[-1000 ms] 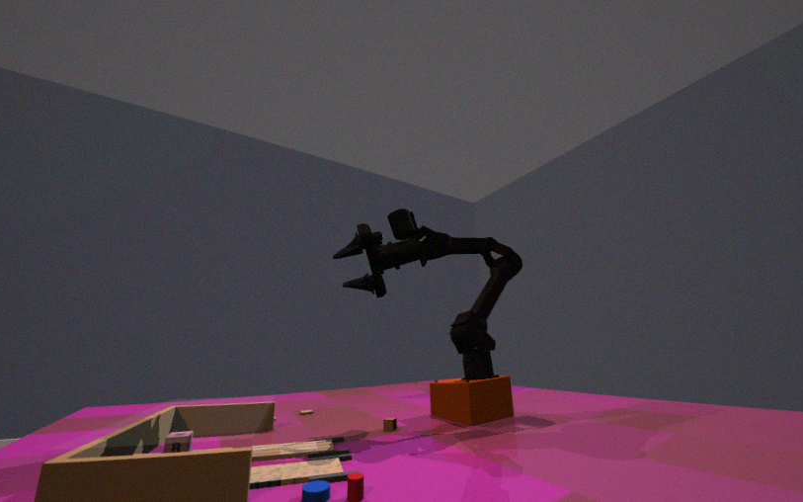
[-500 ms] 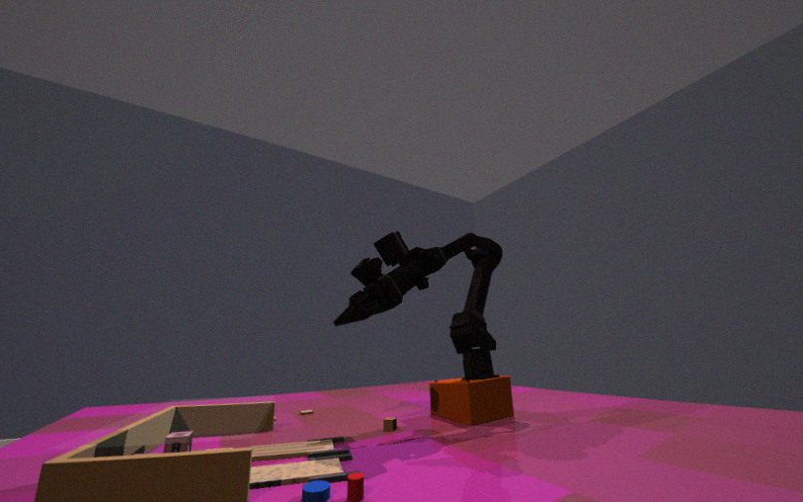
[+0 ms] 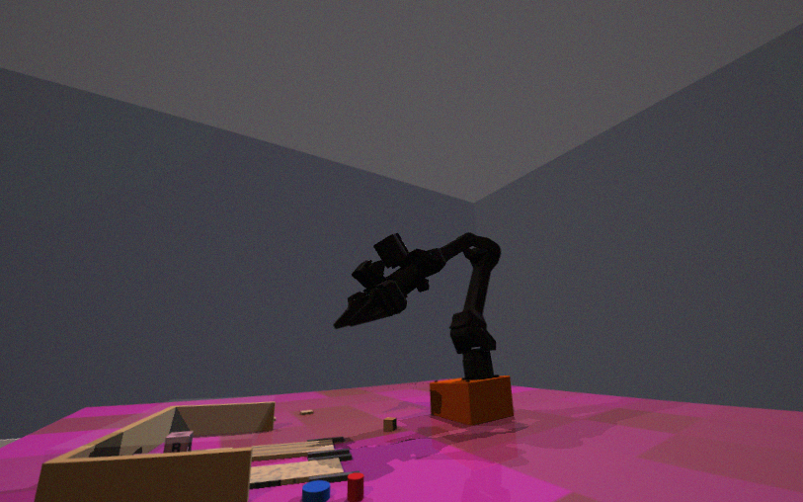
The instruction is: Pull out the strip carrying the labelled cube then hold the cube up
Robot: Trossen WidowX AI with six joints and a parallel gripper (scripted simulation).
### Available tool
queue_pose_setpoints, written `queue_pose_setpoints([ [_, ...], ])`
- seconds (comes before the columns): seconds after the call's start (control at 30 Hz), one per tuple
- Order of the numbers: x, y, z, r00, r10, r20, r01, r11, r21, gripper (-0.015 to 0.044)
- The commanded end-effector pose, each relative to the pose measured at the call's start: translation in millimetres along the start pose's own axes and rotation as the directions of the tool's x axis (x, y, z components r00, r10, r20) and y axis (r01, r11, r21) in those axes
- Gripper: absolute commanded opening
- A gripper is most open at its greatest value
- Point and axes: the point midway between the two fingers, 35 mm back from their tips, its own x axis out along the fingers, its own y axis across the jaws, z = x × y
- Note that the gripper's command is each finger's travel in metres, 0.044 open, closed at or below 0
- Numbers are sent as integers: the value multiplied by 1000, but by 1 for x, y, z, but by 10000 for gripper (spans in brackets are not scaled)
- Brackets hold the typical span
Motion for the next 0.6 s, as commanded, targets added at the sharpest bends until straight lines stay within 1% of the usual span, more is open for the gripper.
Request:
queue_pose_setpoints([
  [0.0, 0, 1, 0, 1000, 5, 2, -5, 1000, -5, 400],
  [0.2, 0, 1, 0, 1000, 5, 2, -5, 1000, -5, 400],
  [0.3, 9, 7, 5, 998, 19, -56, -18, 1000, 14, 321],
  [0.43, 33, 24, 13, 977, 49, -209, -37, 997, 63, 216],
  [0.57, 60, 44, 14, 932, 72, -355, -37, 994, 106, 111],
])
